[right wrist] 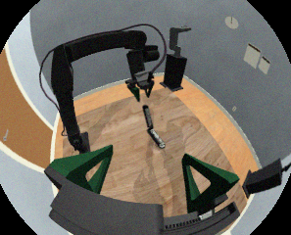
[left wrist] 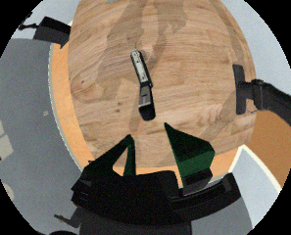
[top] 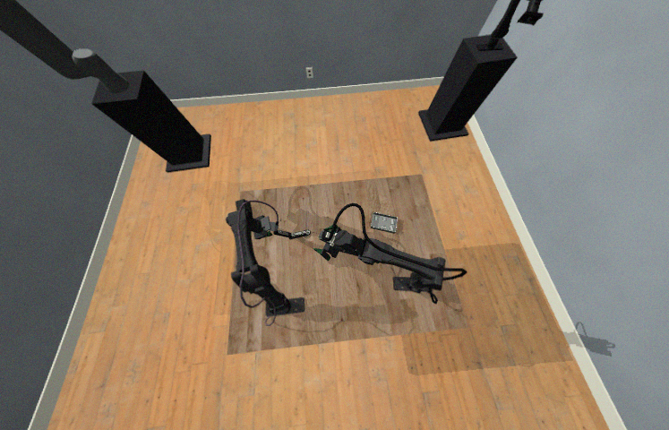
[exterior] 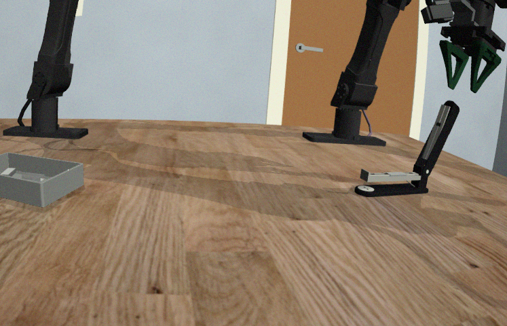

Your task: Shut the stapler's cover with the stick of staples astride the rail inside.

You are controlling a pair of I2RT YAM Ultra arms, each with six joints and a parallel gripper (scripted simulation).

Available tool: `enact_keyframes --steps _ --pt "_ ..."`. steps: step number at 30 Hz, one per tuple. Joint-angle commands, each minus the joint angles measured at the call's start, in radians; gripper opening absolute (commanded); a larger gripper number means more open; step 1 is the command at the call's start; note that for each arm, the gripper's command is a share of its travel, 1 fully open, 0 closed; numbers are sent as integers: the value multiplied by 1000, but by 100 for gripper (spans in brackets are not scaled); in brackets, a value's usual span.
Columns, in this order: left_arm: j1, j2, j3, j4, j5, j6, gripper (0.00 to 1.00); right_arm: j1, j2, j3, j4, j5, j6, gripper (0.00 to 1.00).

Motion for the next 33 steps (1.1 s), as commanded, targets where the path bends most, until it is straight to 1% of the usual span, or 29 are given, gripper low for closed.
enact_keyframes --steps 1,3,5,8,22,33 --pt "0 15 9 -28 103 104 50 -10 -6 33 -15 -4 -11 100" --pt "21 40 31 -37 142 119 50 -10 -6 33 -15 -4 -11 100" --pt "35 44 34 -41 152 126 50 -10 -6 33 -15 -4 -11 100" --pt "44 39 37 -46 134 116 50 -10 -6 33 -15 -4 -11 100" --pt "28 30 38 -48 135 114 50 -4 -5 23 -16 -1 -4 100" --pt "-5 16 -54 32 145 71 50 -4 -5 23 -16 -1 -4 100"
